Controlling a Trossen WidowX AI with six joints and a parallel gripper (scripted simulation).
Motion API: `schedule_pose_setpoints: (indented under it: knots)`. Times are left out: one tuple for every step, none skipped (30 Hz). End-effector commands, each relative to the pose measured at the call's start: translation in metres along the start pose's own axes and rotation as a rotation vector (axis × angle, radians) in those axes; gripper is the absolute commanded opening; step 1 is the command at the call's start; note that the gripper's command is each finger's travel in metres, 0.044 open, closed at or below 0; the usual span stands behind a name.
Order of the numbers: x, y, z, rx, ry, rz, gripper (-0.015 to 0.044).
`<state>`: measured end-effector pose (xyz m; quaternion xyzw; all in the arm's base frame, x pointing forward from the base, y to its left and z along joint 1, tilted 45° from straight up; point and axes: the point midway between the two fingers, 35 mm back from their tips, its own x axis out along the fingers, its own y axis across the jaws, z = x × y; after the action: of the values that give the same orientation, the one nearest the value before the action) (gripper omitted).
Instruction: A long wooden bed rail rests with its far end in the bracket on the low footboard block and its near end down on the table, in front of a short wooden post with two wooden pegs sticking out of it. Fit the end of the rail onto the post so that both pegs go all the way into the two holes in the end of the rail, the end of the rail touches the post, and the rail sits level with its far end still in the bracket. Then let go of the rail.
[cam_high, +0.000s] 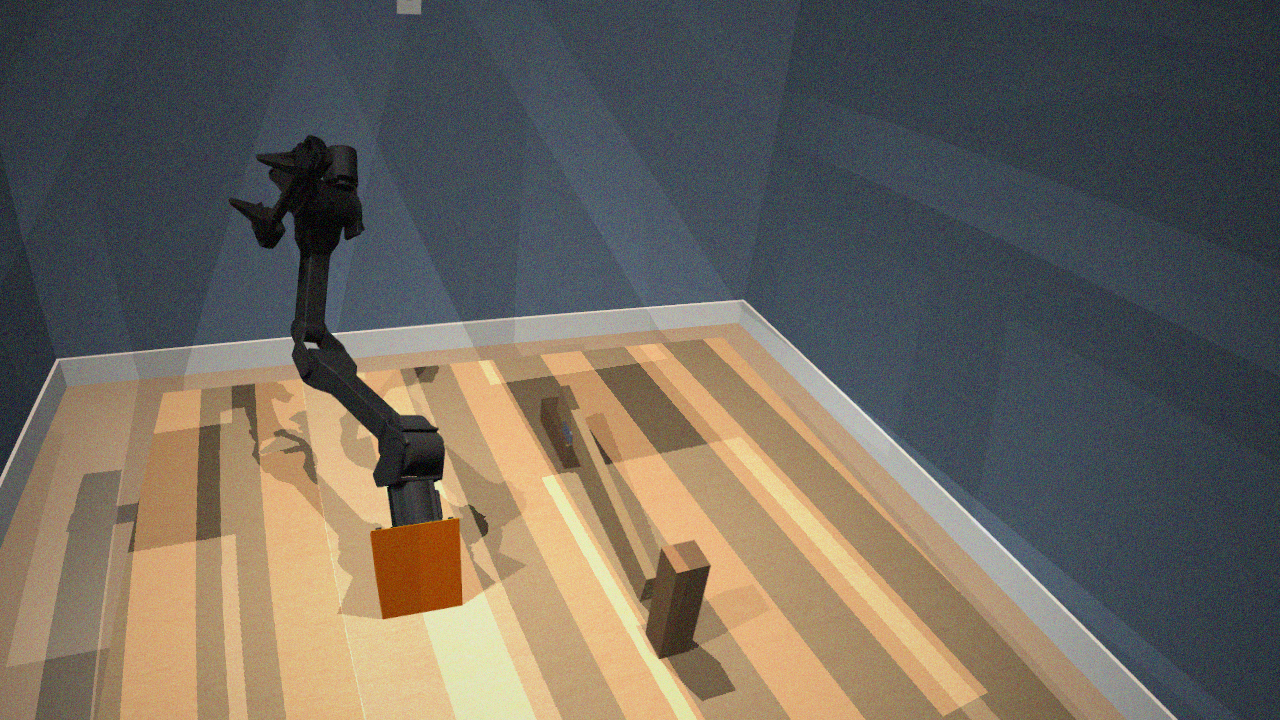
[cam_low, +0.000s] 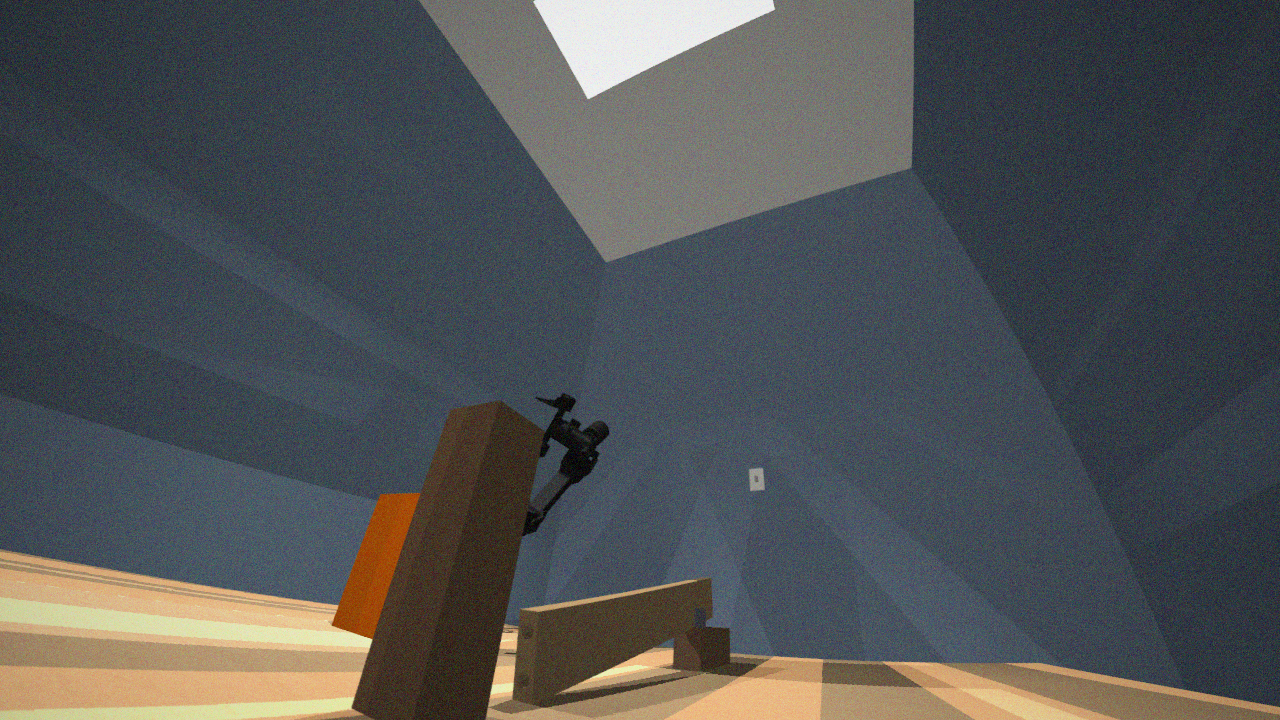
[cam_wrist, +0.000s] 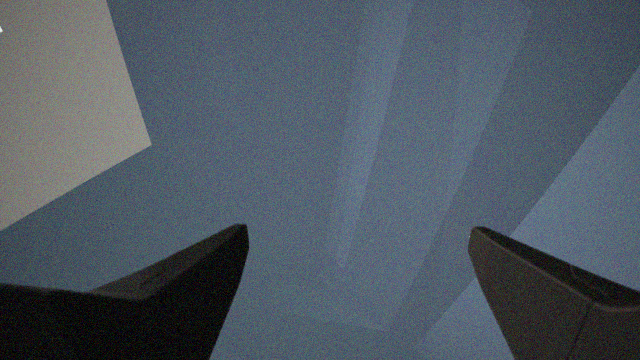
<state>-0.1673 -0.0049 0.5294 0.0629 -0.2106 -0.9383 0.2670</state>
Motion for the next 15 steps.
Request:
schedule_pose_setpoints:
  knots:
    - [0.0,0.001,-0.001,-0.005,0.002,0.003,0.0426]
    - [0.0,0.005,-0.002,-0.019,0.007,0.011,0.044]
    - [0.001,0.011,-0.005,-0.043,0.015,0.025,0.044]
    - [0.002,0.02,-0.009,-0.077,0.027,0.045,0.044]
    - [0.002,0.032,-0.014,-0.121,0.041,0.071,0.044]
    - [0.002,0.045,-0.021,-0.173,0.058,0.103,0.044]
    - [0.002,0.059,-0.029,-0.23,0.075,0.138,0.044]
    - [0.002,0.074,-0.037,-0.288,0.092,0.174,0.044]
    - [0.001,0.088,-0.046,-0.345,0.108,0.211,0.044]
    - [0.0,0.101,-0.055,-0.402,0.124,0.248,0.044]
    - [-0.002,0.115,-0.064,-0.46,0.138,0.286,0.044]
    - [-0.004,0.128,-0.074,-0.517,0.152,0.324,0.044]
    - [-0.006,0.14,-0.084,-0.573,0.166,0.363,0.044]
    - [-0.009,0.152,-0.094,-0.629,0.178,0.402,0.044]
    - [-0.012,0.164,-0.104,-0.685,0.19,0.442,0.044]
